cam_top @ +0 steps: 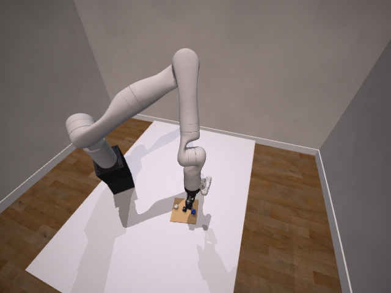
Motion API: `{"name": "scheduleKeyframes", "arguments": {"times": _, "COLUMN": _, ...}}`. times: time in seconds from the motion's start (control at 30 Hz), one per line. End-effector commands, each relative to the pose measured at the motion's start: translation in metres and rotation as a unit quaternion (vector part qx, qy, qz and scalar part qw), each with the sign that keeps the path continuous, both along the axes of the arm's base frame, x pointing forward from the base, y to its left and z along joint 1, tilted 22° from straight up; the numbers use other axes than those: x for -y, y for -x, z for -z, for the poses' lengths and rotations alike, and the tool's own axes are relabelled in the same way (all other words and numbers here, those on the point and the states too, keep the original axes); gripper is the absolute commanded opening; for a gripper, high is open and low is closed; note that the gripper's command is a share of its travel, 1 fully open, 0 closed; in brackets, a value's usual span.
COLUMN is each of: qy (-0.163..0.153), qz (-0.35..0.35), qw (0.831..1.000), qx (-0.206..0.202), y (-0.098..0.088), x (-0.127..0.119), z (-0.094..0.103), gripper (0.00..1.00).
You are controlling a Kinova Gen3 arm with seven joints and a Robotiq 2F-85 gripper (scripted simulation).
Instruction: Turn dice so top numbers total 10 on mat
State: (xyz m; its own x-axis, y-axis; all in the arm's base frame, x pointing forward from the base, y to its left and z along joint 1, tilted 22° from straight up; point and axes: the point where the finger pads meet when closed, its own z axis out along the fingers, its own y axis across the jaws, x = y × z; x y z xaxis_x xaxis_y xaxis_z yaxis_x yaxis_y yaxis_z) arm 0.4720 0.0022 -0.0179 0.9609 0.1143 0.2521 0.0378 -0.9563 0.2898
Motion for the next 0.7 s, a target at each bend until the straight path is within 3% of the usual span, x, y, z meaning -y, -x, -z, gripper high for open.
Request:
{"name": "scheduleKeyframes", "arguments": {"times": 0.0, "qy": -0.007, "qz": 0.003, "qw": 1.000, "qx": 0.002, "y": 0.004, "x": -0.009, "z": -0.015, "gripper": 1.00}}
{"name": "scheduleKeyframes", "arguments": {"times": 0.3, "qy": -0.007, "qz": 0.003, "qw": 1.000, "qx": 0.002, "y": 0.013, "x": -0.017, "z": -0.045, "gripper": 1.00}}
{"name": "scheduleKeyframes", "arguments": {"times": 0.67, "qy": -0.007, "qz": 0.003, "qw": 1.000, "qx": 0.002, "y": 0.015, "x": -0.019, "z": -0.050, "gripper": 1.00}}
